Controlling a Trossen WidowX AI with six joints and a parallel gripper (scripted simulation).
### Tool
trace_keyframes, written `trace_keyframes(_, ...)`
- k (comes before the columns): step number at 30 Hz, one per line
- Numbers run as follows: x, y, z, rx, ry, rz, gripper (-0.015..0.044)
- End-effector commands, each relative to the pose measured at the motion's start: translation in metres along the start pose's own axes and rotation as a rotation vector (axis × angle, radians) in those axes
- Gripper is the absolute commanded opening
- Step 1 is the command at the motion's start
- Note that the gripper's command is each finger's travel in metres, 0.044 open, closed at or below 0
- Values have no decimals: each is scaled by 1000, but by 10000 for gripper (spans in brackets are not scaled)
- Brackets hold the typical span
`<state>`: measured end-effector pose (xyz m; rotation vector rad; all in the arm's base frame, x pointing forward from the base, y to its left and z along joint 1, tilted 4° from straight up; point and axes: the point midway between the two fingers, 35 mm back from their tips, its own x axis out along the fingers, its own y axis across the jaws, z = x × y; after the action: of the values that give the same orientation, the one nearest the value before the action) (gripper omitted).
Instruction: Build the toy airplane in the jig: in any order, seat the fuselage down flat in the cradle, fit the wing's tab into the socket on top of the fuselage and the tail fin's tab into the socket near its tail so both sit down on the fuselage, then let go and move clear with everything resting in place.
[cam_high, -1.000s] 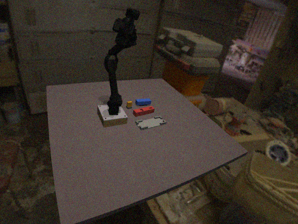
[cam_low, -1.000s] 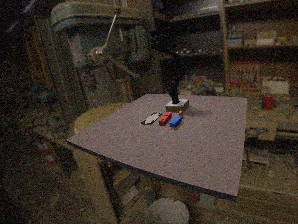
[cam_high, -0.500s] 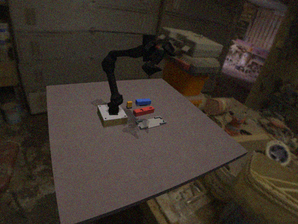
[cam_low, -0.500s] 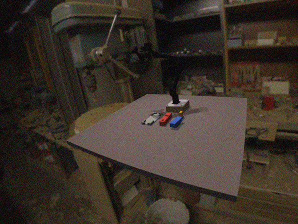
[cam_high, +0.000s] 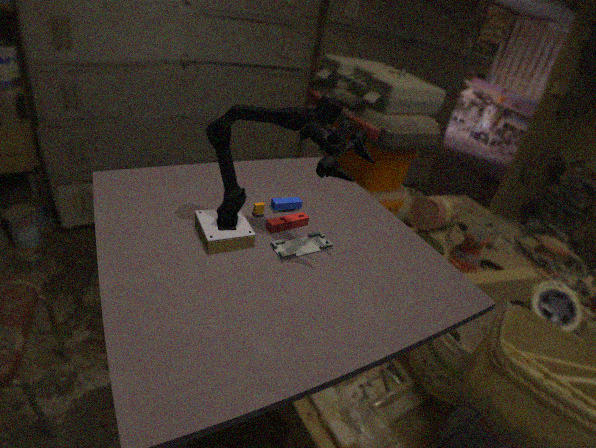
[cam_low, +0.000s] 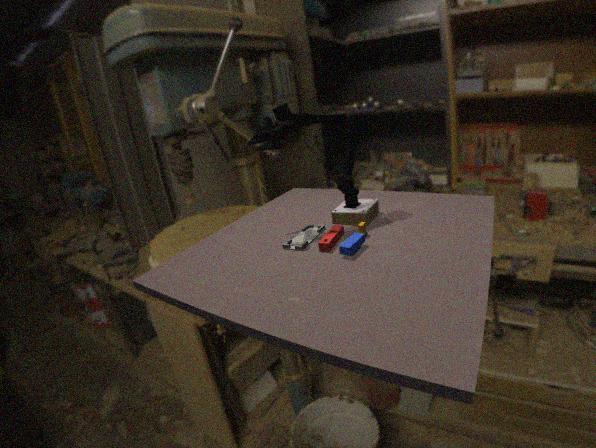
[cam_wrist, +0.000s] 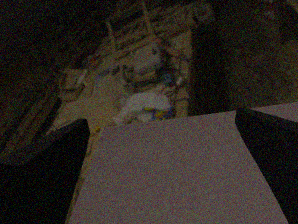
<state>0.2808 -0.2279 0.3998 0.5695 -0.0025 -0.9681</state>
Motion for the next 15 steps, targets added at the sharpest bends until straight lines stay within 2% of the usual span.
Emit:
trace_keyframes(1, 7, 18, -69, -177, 210, 47, 440)
trace_keyframes(8, -16, 37, -188, -524, 560, 167, 440)
trace_keyframes(15, -72, 31, -293, -903, 893, 312, 440)
